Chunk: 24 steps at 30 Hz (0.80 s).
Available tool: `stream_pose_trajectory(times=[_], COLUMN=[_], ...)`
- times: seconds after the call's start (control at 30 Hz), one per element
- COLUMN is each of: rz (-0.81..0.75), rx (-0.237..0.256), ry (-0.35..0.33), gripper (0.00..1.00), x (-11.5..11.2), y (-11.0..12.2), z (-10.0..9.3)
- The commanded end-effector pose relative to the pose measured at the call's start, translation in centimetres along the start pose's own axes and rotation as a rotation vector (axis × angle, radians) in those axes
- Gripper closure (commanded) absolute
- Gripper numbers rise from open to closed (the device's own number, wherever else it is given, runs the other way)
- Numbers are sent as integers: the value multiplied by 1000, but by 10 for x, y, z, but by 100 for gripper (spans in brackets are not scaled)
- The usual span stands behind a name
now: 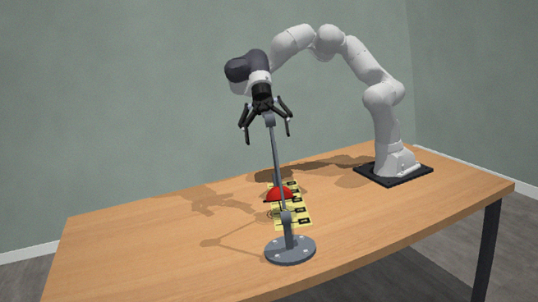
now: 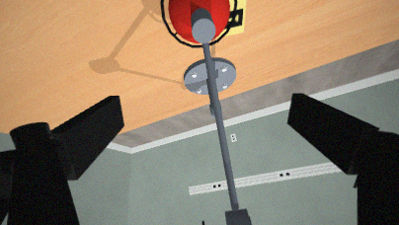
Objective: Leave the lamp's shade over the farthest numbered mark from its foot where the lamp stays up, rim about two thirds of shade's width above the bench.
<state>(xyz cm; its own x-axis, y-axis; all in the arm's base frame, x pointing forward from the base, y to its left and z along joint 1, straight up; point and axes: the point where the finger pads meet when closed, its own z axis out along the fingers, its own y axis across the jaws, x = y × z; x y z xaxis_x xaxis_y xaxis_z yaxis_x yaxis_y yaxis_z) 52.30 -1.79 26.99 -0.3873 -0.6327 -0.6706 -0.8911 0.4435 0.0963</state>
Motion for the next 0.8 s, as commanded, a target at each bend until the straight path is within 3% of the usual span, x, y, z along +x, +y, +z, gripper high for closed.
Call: stream_pose_trajectory(times=[0.0,0.53,0.77], rz=[0,-188,-188], rx=[0,-26,-26], ry=[0,87,87], gripper=[0,0,0], x=[0,-21,-21], y=[0,15,15], z=[0,2,2])
